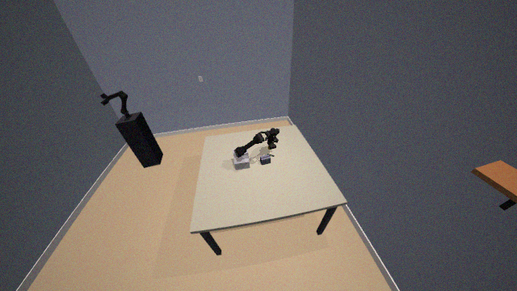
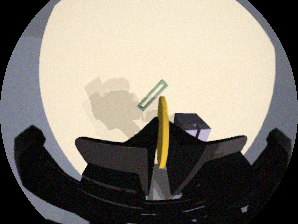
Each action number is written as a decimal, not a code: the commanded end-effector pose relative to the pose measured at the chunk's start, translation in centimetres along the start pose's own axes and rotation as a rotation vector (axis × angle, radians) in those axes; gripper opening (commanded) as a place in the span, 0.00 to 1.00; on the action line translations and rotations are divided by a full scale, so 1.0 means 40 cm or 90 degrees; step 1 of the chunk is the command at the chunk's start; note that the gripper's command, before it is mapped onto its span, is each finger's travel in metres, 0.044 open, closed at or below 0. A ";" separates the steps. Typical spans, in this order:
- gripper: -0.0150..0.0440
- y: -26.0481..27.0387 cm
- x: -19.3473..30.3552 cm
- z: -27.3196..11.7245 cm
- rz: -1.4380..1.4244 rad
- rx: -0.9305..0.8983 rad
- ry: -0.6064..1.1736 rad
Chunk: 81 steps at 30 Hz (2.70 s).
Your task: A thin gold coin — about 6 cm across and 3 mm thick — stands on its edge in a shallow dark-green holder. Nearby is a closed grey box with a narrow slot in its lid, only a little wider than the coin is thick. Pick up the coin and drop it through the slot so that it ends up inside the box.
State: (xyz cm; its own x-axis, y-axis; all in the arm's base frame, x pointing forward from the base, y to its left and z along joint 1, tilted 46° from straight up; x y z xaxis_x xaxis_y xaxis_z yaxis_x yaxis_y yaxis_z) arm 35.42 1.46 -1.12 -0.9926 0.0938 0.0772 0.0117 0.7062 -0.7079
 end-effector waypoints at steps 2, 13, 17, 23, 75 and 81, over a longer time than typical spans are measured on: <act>0.25 -0.021 0.016 -0.002 -0.006 -0.002 0.001; 0.25 -0.073 0.062 -0.005 -0.006 -0.005 0.001; 0.25 -0.091 0.081 -0.006 -0.006 -0.005 0.002; 0.25 -0.117 0.110 -0.005 -0.006 -0.004 0.002; 0.25 -0.192 0.218 0.002 -0.008 -0.005 0.003; 0.25 -0.192 0.218 0.004 -0.008 -0.005 0.003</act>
State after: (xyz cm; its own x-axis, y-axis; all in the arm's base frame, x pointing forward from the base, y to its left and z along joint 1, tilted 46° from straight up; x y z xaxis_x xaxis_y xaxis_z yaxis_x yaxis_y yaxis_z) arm 26.63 -3.25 4.93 -0.9919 0.0881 0.0915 -0.0014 0.7127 -0.7015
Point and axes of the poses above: the point midway between the two fingers, 35 mm back from their tips, its own z axis out along the fingers, its own y axis across the jaws, x = y × z, the point moved 7 cm from there along -z, back along the fingers, and after that the axes turned 1 degree about -z, right-handed, at the moved point
